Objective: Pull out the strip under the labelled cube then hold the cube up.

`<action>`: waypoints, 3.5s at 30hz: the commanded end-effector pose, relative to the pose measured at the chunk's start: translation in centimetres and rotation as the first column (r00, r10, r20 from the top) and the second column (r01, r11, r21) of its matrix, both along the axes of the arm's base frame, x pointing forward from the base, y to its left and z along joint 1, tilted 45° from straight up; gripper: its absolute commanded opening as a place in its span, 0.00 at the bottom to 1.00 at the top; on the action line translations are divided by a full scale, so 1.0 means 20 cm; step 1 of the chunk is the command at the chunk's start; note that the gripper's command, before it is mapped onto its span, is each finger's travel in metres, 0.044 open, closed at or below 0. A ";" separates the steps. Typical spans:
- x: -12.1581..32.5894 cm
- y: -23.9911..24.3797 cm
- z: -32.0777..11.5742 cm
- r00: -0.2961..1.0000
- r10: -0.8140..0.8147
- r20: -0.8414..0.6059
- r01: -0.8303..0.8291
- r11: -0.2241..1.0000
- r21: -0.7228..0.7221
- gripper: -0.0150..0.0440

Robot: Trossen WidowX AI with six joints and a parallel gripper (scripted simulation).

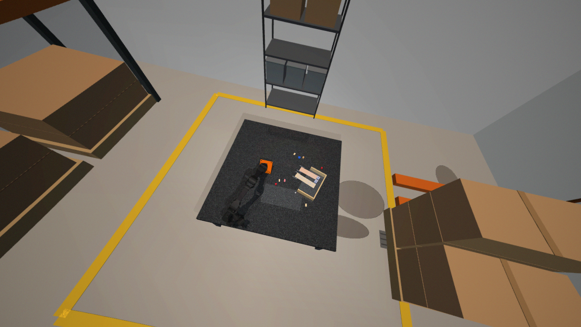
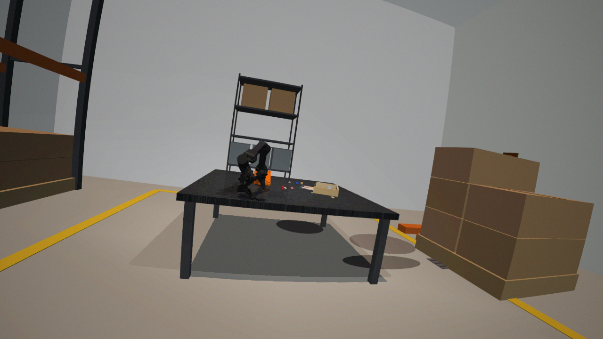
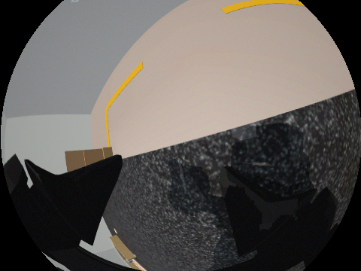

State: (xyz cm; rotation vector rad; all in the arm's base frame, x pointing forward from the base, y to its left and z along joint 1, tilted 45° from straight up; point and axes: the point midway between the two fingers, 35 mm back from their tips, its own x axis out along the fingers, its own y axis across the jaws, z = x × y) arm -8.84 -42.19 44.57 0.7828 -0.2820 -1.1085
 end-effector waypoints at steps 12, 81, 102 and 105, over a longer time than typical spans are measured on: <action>1.20 0.06 -0.18 0.932 0.274 -0.236 -0.294 0.954 -0.052 0.93; 2.50 2.59 -1.93 -0.165 0.210 -0.964 -0.712 0.651 0.263 0.25; 2.59 2.41 -2.33 -0.259 0.320 -0.912 -0.263 0.885 0.385 0.25; 2.59 2.39 -2.35 -0.259 0.320 -0.912 -0.263 0.885 0.385 0.25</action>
